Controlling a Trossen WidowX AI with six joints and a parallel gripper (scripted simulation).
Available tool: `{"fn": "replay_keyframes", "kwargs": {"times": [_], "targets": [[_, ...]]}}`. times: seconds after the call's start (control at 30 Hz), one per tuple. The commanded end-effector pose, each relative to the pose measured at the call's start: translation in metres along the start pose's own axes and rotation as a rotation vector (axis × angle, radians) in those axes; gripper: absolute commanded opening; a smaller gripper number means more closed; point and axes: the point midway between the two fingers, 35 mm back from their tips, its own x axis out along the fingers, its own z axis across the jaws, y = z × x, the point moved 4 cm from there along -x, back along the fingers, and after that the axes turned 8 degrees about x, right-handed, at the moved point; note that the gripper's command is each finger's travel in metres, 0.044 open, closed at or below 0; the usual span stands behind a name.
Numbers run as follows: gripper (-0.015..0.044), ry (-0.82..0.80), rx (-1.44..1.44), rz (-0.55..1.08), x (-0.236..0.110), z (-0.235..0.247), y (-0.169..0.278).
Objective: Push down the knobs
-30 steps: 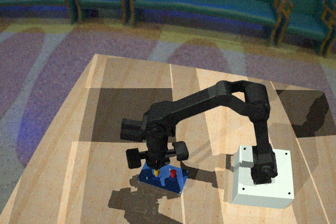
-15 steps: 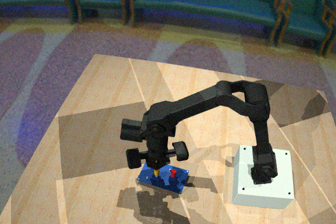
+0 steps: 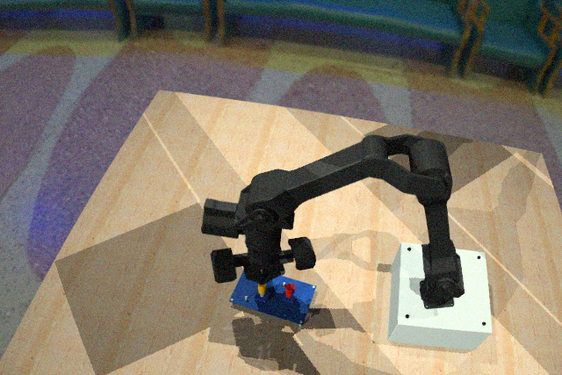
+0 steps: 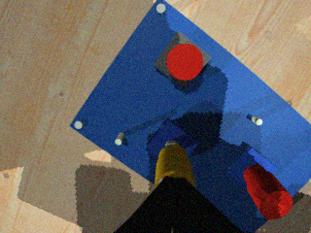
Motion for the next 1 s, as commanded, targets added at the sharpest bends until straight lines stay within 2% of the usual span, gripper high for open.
{"fn": "replay_keyframes", "kwargs": {"times": [0.0,0.97], "targets": [[0.0,0.004,0.006,0.007,0.0052,-0.0003,0.0008],[0.0,0.004,0.006,0.007,0.0127,-0.0004,0.0009]]}}
